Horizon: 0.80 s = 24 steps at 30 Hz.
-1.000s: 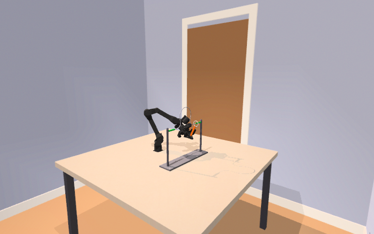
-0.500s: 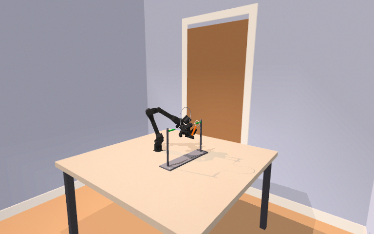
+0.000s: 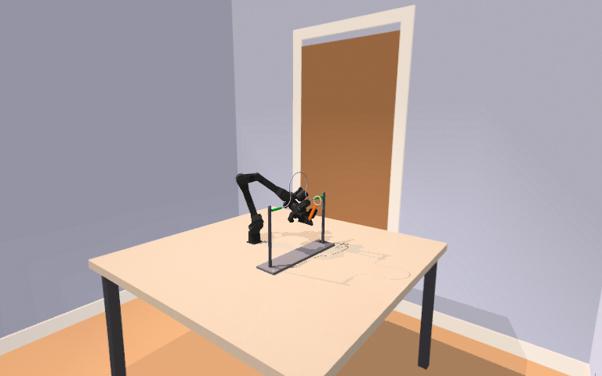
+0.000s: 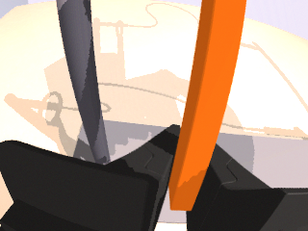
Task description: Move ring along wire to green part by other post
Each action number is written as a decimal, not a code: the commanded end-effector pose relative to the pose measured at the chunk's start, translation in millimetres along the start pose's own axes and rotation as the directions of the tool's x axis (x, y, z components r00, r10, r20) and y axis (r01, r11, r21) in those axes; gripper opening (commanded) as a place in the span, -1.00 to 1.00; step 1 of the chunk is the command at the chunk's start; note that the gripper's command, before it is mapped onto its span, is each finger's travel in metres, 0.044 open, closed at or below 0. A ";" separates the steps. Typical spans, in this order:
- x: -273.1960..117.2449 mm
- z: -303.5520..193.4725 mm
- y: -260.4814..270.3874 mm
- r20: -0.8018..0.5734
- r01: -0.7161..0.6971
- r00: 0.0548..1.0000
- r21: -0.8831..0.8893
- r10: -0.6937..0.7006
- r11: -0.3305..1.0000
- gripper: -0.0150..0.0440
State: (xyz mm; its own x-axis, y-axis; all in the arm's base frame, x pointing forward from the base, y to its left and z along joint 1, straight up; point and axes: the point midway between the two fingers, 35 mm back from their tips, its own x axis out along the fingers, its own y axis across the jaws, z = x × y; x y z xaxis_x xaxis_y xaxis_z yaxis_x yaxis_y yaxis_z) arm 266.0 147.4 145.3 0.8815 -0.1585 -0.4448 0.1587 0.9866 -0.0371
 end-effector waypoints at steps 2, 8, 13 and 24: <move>0.6 -0.8 -0.1 0.004 0.002 1.000 0.008 -0.002 1.000 -1.00; 0.6 -0.8 -0.1 0.004 0.002 1.000 0.008 -0.002 1.000 -1.00; 0.6 -0.8 -0.1 0.004 0.002 1.000 0.008 -0.002 1.000 -1.00; 0.6 -0.8 0.1 0.002 0.000 1.000 0.001 0.000 1.000 -0.20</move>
State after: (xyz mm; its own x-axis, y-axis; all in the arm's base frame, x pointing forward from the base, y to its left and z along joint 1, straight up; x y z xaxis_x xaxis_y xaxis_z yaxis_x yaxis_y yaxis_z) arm 266.2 147.5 144.3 0.8822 -0.1587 -0.4433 0.1595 0.9866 -0.0359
